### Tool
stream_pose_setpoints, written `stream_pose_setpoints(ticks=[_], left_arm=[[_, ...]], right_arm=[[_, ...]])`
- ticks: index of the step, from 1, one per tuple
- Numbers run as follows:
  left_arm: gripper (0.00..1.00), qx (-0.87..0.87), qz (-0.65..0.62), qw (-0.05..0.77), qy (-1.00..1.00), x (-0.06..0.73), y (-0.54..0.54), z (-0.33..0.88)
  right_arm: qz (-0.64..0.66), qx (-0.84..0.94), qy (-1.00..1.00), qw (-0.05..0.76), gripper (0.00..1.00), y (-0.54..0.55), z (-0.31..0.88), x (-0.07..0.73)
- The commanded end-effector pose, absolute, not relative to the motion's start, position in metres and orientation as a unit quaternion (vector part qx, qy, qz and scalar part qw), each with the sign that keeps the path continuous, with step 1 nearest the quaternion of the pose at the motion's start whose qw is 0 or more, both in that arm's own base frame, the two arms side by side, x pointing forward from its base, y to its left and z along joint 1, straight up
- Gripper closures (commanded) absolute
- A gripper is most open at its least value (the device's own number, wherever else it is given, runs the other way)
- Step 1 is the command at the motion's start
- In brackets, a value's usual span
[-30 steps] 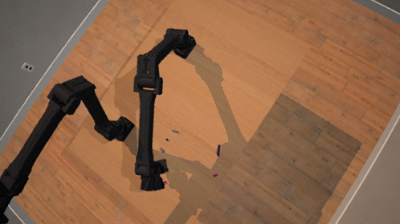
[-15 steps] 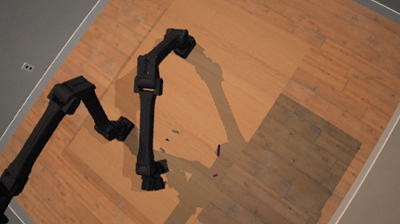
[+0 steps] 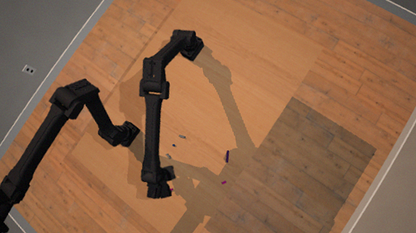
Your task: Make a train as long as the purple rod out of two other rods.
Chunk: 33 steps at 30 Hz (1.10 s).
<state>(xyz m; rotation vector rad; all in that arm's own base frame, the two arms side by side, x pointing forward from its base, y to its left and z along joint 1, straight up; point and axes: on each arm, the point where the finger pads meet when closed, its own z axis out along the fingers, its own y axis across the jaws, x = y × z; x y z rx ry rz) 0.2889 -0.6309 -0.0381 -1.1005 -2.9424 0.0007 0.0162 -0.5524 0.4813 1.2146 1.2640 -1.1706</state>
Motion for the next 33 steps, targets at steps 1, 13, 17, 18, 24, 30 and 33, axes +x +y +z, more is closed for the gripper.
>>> stream_pose_setpoints(ticks=[1, 13, 17, 18, 24, 30, 33], left_arm=[[0.77, -0.350, 0.010, -0.010, -0.937, 0.2822, -0.6402, -0.0278], [0.77, -0.350, 0.010, -0.010, -0.937, 0.2822, -0.6402, -0.0278], [0.77, -0.350, 0.010, -0.010, -0.937, 0.2822, -0.6402, -0.0278], [0.77, -0.350, 0.010, -0.010, -0.937, 0.2822, -0.6402, -0.0278], [0.96, -0.350, 0.010, -0.010, -0.937, 0.2822, -0.6402, -0.0278], [0.96, -0.350, 0.010, -0.010, -0.937, 0.2822, -0.6401, -0.0278], [0.96, -0.350, 0.010, -0.010, -0.937, 0.2822, -0.6401, -0.0278]], right_arm=[[-0.496, 0.496, 0.504, 0.504, 0.00, -0.5448, 0.5005, 0.0092], [-0.496, 0.496, 0.504, 0.504, 0.00, -0.5448, 0.5005, 0.0092], [-0.496, 0.496, 0.504, 0.504, 0.00, -0.5448, 0.5005, 0.0092], [-0.496, 0.496, 0.504, 0.504, 0.00, -0.5448, 0.5005, 0.0092], [-0.496, 0.496, 0.504, 0.504, 0.00, -0.5448, 0.5005, 0.0092], [-0.496, 0.496, 0.504, 0.504, 0.00, -0.5448, 0.5005, 0.0092], [-0.496, 0.496, 0.504, 0.504, 0.00, -0.5448, 0.5005, 0.0092]])
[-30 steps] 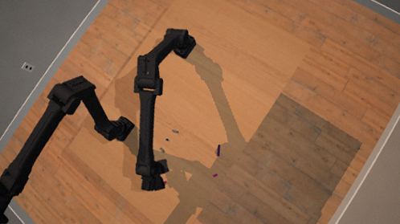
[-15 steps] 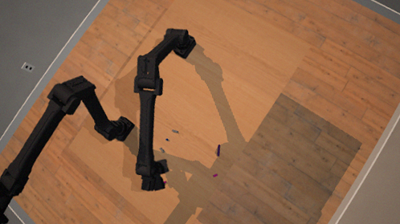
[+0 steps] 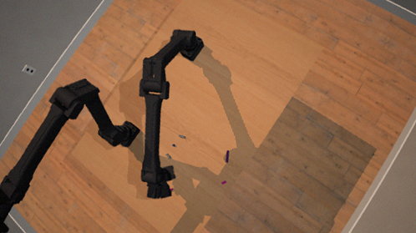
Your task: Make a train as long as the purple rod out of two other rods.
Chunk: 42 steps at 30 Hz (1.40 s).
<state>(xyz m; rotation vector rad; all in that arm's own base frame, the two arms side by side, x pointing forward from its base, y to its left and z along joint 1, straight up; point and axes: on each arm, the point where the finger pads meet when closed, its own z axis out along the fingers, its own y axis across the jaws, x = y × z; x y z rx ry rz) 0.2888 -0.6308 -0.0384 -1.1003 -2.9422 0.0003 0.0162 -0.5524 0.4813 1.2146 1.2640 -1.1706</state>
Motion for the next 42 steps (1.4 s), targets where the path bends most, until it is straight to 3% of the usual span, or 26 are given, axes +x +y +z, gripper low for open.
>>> stream_pose_setpoints(ticks=[1, 23, 42], left_arm=[[0.96, -0.350, 0.010, -0.010, -0.937, 0.282, -0.640, -0.028], [0.96, -0.350, 0.010, -0.010, -0.937, 0.282, -0.640, -0.027], [0.96, -0.350, 0.029, -0.029, -0.936, 0.287, -0.652, 0.082]], right_arm=[[-0.496, 0.496, 0.504, 0.504, 0.00, -0.545, 0.501, 0.009], [-0.496, 0.496, 0.504, 0.504, 0.00, -0.545, 0.501, 0.009], [-0.496, 0.496, 0.504, 0.504, 0.00, -0.545, 0.501, 0.009]])
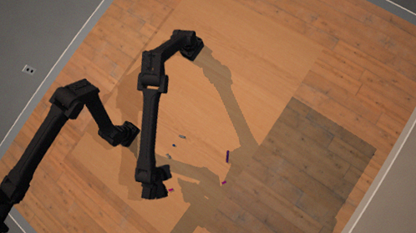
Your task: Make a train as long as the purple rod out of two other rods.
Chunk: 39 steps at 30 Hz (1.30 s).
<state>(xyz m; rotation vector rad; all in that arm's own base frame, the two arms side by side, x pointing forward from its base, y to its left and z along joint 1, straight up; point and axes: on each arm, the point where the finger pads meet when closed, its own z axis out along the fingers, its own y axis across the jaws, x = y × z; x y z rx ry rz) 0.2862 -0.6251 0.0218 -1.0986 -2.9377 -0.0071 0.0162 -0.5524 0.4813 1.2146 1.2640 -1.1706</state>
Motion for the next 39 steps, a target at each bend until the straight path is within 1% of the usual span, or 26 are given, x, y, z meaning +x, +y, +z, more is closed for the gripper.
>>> stream_pose_setpoints(ticks=[1, 39], left_arm=[[0.96, -0.350, 0.029, -0.029, -0.936, 0.2871, -0.6513, 0.0876], [0.96, -0.350, 0.022, -0.022, -0.936, 0.2863, -0.6494, 0.0926]], right_arm=[[-0.496, 0.496, 0.504, 0.504, 0.00, -0.5448, 0.5005, 0.0092], [-0.496, 0.496, 0.504, 0.504, 0.00, -0.5448, 0.5005, 0.0092]])
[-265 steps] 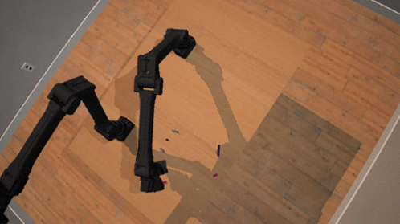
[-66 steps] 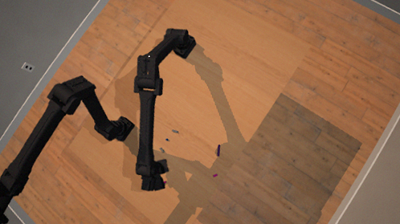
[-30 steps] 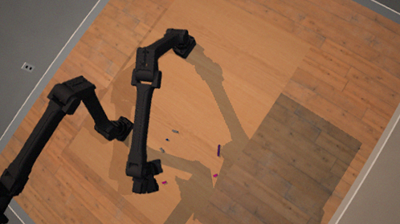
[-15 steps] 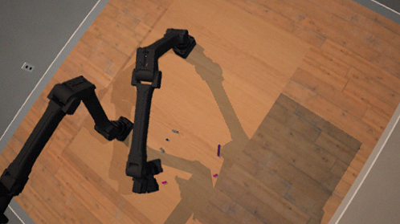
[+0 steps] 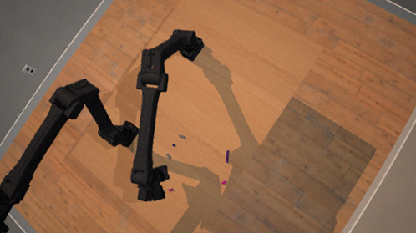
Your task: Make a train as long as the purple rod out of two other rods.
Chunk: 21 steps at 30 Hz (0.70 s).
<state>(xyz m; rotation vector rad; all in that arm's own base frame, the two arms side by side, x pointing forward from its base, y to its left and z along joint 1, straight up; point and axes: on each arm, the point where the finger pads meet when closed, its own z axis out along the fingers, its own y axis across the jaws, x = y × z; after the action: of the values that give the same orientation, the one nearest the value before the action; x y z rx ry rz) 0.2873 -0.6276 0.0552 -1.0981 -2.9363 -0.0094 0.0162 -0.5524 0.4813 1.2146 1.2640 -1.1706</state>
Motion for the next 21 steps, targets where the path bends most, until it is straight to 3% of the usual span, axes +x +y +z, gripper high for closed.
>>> stream_pose_setpoints(ticks=[1, 21], left_arm=[[0.96, -0.350, 0.022, -0.022, -0.936, 0.286, -0.649, 0.093], [0.96, -0.369, 0.011, -0.012, -0.929, 0.309, -0.639, 0.073]], right_arm=[[-0.496, 0.496, 0.504, 0.504, 0.00, -0.545, 0.501, 0.009], [-0.496, 0.496, 0.504, 0.504, 0.00, -0.545, 0.501, 0.009]])
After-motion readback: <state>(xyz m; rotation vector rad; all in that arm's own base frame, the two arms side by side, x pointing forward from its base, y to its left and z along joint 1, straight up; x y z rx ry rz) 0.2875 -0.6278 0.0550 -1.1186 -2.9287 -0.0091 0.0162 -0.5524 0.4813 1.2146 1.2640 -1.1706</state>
